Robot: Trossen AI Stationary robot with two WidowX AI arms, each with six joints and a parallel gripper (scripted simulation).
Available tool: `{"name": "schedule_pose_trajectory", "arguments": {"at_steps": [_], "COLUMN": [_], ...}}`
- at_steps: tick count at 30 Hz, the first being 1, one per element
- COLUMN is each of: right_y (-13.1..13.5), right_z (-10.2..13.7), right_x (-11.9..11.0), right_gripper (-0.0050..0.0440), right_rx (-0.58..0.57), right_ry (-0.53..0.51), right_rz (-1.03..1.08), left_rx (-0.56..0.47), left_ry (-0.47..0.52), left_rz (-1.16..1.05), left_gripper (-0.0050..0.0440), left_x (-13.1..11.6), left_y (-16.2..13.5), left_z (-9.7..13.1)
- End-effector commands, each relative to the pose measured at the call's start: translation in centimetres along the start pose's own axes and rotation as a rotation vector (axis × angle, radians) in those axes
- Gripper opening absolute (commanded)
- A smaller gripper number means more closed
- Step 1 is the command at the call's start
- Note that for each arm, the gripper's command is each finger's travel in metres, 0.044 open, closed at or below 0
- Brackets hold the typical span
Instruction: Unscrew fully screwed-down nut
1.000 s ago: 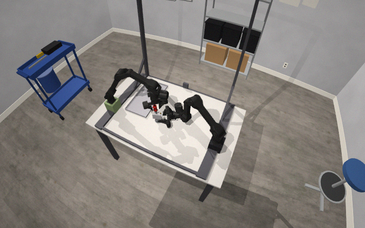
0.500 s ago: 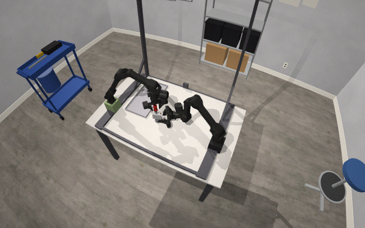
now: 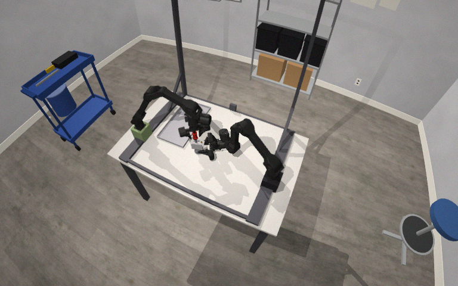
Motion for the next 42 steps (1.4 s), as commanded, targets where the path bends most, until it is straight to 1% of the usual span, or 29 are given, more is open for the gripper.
{"name": "schedule_pose_trajectory", "arguments": {"at_steps": [1, 6, 7, 17, 18, 21, 32, 34, 35, 42], "right_y": [-0.02, 0.10, -0.09, -0.09, 0.09, 0.02, -0.07, -0.07, -0.07, -0.12], "right_z": [2.04, 1.97, 1.55, 1.55, 1.99, 2.05, 2.02, 2.02, 2.02, 2.01], "right_x": [-0.32, -0.34, -0.37, -0.37, -0.34, -0.33, -0.39, -0.39, -0.38, -0.44], "right_gripper": [0.0250, 0.0250, 0.0250, 0.0250, 0.0250, 0.0250, 0.0250, 0.0250, 0.0250, 0.0250], "right_rx": [-0.045, -0.043, -0.036, -0.036, -0.045, -0.049, -0.049, -0.049, -0.054, -0.052], "right_ry": [0.034, 0.032, 0.027, 0.027, 0.031, 0.027, 0.015, 0.015, 0.014, 0.003], "right_rz": [0.000, 0.000, -0.001, -0.001, -0.073, -0.260, -0.715, -0.715, -0.815, -1.102], "left_rx": [-0.005, -0.005, -0.005, -0.005, -0.005, -0.005, -0.005, -0.005, -0.005, -0.005], "left_ry": [-0.027, -0.027, -0.027, -0.027, -0.027, -0.027, -0.027, -0.027, -0.027, -0.027], "left_rz": [0.027, 0.027, 0.027, 0.027, 0.027, 0.027, 0.027, 0.027, 0.027, 0.027], "left_gripper": [0.0245, 0.0245, 0.0245, 0.0245, 0.0245, 0.0245, 0.0245, 0.0245, 0.0245, 0.0245], "left_x": [1.43, 1.43, 1.43, 1.43, 1.43, 1.43, 1.43, 1.43, 1.43, 1.43], "left_y": [-0.51, -0.51, -0.51, -0.51, -0.51, -0.51, -0.51, -0.51, -0.51, -0.51], "left_z": [-0.35, -0.35, -0.35, -0.35, -0.35, -0.35, -0.35, -0.35, -0.35, -0.35]}}
Point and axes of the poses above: on each arm, the point midway between the two fingers, 35 mm back from their tips, its own z axis back along the fingers, its own y axis across the jaws, x = y × z, the point moved 4 cm from there along z, back along the fingers, and after that the axes turned 4 degrees about z, right-handed, at the moved point
